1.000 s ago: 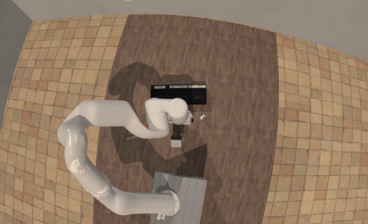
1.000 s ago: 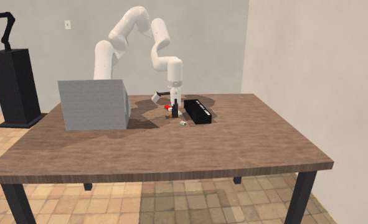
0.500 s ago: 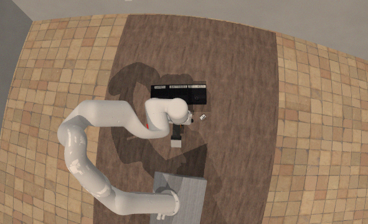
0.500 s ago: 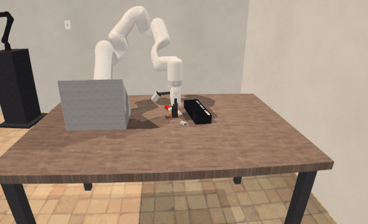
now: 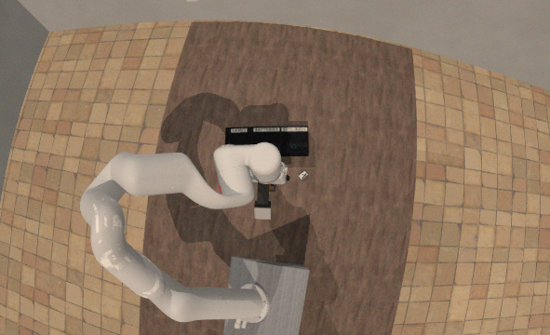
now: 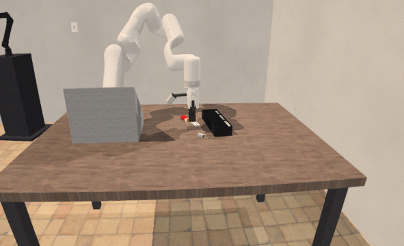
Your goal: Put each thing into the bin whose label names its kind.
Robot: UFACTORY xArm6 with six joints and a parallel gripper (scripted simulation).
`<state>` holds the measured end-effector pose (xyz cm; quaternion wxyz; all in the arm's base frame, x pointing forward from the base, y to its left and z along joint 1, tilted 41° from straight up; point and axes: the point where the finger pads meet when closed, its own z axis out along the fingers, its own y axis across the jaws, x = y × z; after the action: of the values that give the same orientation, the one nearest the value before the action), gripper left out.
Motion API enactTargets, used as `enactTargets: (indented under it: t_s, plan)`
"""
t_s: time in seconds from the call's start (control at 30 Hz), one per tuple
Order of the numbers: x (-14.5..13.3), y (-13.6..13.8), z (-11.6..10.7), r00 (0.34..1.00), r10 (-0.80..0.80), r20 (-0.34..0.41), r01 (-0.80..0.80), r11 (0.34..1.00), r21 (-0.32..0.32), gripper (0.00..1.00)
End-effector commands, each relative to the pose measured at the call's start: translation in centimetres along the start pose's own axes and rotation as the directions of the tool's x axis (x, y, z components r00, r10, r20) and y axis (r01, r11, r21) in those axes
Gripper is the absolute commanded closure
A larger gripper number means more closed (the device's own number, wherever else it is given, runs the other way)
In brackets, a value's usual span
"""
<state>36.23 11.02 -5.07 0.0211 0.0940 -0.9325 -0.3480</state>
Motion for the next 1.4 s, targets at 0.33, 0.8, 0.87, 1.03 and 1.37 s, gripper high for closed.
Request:
enactTargets:
  t_s: [0.33, 0.8, 0.87, 1.03, 1.37]
  plan:
    - [-0.1, 0.0, -2.3, 1.0, -0.001, 0.001, 0.001, 1.0, 0.0, 1.0]
    - [-0.1, 0.0, -2.9, 1.0, -0.001, 0.001, 0.001, 1.0, 0.0, 1.0]
    - [-0.7, 0.1, -2.9, 1.0, -0.001, 0.001, 0.001, 1.0, 0.0, 1.0]
    - [-3.7, 0.6, -2.9, 1.0, -0.001, 0.002, 0.001, 1.0, 0.0, 1.0]
    - [-6.6, 1.0, -2.9, 0.974, -0.226, 0.002, 0.226, 0.974, 0.001, 1.0]
